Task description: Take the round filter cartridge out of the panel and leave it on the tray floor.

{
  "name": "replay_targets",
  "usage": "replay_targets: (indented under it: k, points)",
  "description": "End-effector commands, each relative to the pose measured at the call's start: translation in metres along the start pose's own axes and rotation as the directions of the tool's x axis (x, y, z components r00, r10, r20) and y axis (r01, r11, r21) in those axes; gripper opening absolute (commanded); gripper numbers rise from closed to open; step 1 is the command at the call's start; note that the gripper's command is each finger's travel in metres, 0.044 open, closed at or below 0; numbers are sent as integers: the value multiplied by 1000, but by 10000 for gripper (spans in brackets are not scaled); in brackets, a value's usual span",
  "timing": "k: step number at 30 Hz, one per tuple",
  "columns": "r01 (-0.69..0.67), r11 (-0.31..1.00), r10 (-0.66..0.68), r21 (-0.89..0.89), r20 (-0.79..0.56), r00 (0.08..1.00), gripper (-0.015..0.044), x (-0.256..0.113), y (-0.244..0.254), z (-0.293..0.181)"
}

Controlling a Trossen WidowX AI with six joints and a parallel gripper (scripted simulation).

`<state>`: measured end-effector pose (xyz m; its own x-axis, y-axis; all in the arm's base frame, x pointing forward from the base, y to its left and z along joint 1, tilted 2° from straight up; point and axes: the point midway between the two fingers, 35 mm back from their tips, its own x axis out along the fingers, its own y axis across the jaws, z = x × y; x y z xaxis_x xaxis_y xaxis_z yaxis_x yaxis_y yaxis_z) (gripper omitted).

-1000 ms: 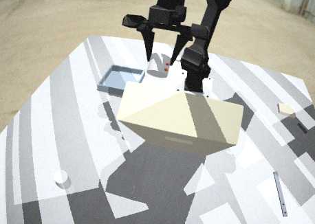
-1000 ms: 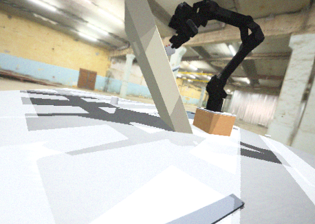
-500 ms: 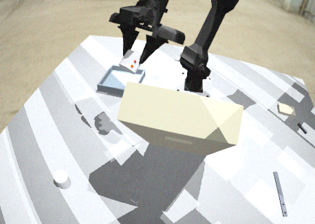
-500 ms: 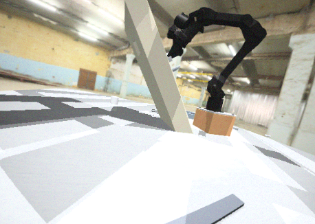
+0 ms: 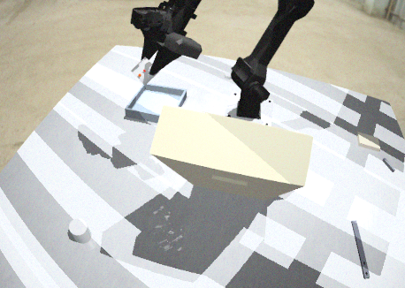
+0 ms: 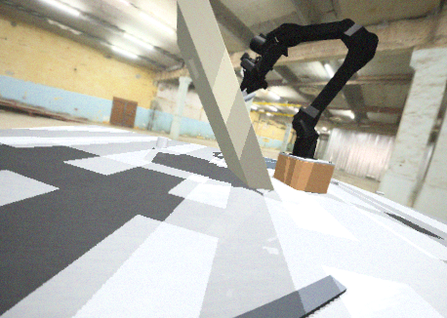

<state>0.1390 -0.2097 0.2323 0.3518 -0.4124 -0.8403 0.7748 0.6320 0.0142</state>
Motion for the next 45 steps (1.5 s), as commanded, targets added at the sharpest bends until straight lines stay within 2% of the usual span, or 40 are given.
replay_targets:
  k: [1, 11, 21, 45]
  points:
    - [59, 993, -59, 99, -2, 998, 0, 5, -21, -4]
    - [183, 931, -187, 317, -18, 982, 0, 10, -70, -17]
    - [220, 899, -225, 378, -32, 974, 0, 21, -90, -27]
    - [390, 641, -397, 661, -148, 906, 0, 74, -186, -131]
